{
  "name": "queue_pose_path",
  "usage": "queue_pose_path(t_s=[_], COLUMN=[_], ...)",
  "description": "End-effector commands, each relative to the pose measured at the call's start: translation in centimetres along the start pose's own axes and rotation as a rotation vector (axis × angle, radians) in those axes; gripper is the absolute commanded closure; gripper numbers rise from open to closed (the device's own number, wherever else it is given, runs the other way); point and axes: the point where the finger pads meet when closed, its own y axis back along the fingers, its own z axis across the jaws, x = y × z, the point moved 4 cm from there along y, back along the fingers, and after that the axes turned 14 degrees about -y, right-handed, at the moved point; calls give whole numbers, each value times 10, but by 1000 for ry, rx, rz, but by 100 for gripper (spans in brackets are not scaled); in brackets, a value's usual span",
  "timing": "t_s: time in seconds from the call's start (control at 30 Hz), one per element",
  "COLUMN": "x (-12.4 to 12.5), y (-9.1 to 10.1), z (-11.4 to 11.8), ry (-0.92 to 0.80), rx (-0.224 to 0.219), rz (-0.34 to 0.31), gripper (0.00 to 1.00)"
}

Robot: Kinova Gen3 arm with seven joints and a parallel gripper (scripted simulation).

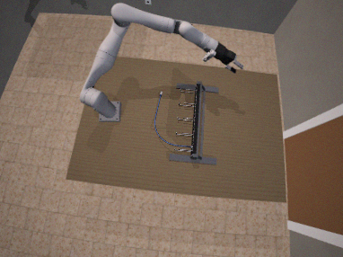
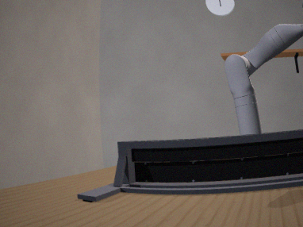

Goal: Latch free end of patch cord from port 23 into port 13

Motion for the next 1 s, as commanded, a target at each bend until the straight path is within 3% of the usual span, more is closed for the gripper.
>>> queue_pose_path(t_s=[0.0,0.67,0.83,0.97], x=[0,2,19,49], y=[0,3,22,56], z=[-1,1,22,60], ry=[-1,-1,7,23], rx=[1,-9,-96,-251], rz=[-1,1,16,43], gripper=[0,0,0,0])
